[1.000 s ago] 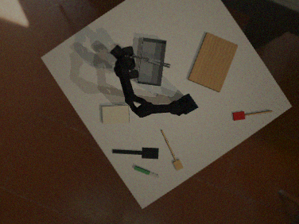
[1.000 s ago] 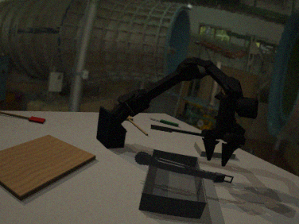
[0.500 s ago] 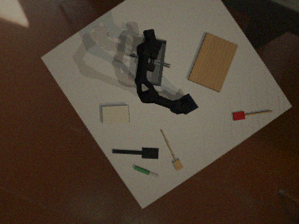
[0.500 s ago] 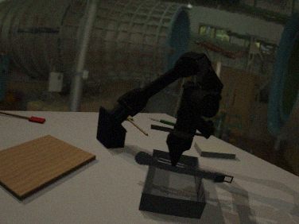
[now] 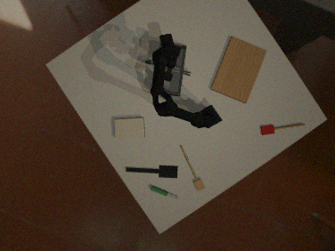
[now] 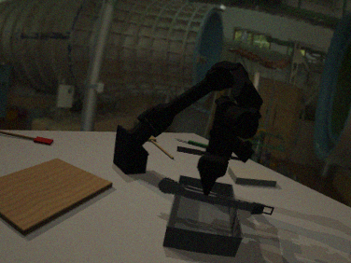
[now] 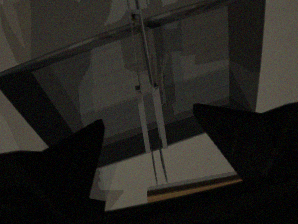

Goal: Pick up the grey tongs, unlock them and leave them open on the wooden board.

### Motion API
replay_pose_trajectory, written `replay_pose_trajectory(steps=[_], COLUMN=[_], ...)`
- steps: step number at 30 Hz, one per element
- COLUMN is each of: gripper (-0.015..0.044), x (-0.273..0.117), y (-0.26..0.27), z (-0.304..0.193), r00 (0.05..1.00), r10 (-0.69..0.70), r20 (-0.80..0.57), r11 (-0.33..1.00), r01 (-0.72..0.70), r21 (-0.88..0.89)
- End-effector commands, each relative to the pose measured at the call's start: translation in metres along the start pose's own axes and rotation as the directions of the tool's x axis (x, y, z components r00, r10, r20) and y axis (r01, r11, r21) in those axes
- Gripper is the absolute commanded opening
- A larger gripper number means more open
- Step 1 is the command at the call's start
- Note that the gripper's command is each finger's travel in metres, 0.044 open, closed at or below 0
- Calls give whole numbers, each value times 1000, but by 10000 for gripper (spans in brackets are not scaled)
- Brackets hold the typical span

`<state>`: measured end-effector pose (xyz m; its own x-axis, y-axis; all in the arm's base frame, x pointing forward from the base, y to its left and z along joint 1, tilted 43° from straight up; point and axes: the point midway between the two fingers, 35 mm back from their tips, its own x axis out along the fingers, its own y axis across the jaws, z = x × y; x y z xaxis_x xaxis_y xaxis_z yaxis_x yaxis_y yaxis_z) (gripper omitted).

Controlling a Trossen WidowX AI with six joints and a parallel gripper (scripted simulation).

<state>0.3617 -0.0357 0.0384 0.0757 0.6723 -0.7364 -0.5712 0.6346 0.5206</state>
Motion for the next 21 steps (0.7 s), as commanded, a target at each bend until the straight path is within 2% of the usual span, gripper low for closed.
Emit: replay_pose_trajectory(steps=[1, 21], gripper=[440, 440], x=[6, 39], y=[0, 0], z=[1, 2], r00=[1000, 1000], r10=[4, 4], r20=[5, 5], r11=[1000, 1000], r01=[-4, -4], r21=[3, 3])
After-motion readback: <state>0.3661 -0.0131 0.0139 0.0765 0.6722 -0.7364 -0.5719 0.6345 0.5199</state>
